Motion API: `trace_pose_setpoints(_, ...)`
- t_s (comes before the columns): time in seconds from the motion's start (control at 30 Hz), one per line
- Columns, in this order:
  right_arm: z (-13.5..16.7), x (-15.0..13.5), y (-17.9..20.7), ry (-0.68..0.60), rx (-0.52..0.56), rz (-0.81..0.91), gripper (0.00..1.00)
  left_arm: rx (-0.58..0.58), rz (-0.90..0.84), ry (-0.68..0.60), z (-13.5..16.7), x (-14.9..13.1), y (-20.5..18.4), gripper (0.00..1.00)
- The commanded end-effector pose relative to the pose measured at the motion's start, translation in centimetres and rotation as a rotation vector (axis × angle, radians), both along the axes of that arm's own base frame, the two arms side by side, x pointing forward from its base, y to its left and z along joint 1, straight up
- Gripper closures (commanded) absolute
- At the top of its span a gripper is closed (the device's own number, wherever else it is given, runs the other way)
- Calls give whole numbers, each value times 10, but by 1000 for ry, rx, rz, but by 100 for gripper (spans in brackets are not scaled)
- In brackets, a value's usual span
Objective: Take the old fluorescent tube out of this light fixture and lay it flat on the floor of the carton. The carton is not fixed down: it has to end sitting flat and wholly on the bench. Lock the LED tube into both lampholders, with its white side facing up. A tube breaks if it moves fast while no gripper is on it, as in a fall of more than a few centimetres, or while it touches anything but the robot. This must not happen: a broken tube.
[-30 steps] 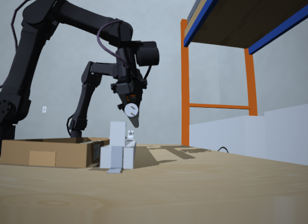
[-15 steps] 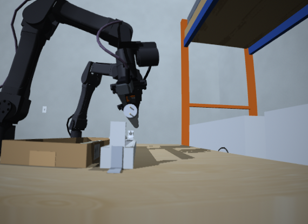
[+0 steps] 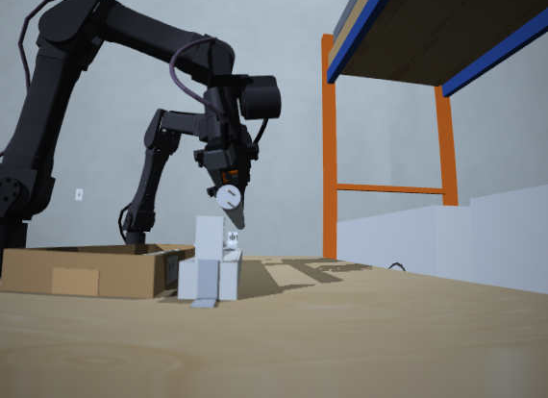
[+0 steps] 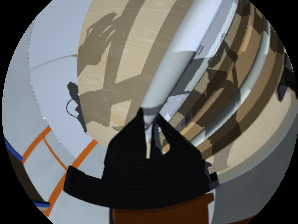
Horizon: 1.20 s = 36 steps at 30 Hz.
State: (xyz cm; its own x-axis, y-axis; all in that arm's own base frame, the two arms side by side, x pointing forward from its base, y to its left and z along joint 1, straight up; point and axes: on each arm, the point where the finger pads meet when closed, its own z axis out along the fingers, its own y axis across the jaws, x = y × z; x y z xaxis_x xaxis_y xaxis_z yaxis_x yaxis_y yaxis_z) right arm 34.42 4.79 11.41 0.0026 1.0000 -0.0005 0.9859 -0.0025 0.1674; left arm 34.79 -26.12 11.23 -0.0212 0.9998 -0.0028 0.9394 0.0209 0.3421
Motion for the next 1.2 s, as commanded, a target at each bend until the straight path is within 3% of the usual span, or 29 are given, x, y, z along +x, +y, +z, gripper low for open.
trace_pose_setpoints(0.0,22,9,0,-67,0,5,89,-64,6,-62,28,7,-9,89)
trace_pose_setpoints(0.1,13,5,0,-43,1,2,89,-61,9,-60,26,8,-7,89)
trace_pose_setpoints(0.23,24,13,0,-84,4,2,89,-66,9,-68,30,10,-8,89)
trace_pose_setpoints(0.37,2,-6,2,-18,-4,9,89,-67,0,-75,32,5,-12,89)
trace_pose_setpoints(0.5,6,-9,5,-7,5,9,89,-41,-1,-33,15,-4,-5,89)
trace_pose_setpoints(0.57,8,-7,4,-13,-3,14,89,-64,-3,-63,28,2,-12,89)
trace_pose_setpoints(0.93,4,-13,6,-14,10,13,89,-44,6,-44,19,-8,-5,89)
trace_pose_setpoints(1.03,25,8,2,-94,13,3,89,-72,6,-69,32,-1,-10,89)
trace_pose_setpoints(1.17,11,-6,2,-35,5,7,89,-69,0,-67,30,-3,-12,89)
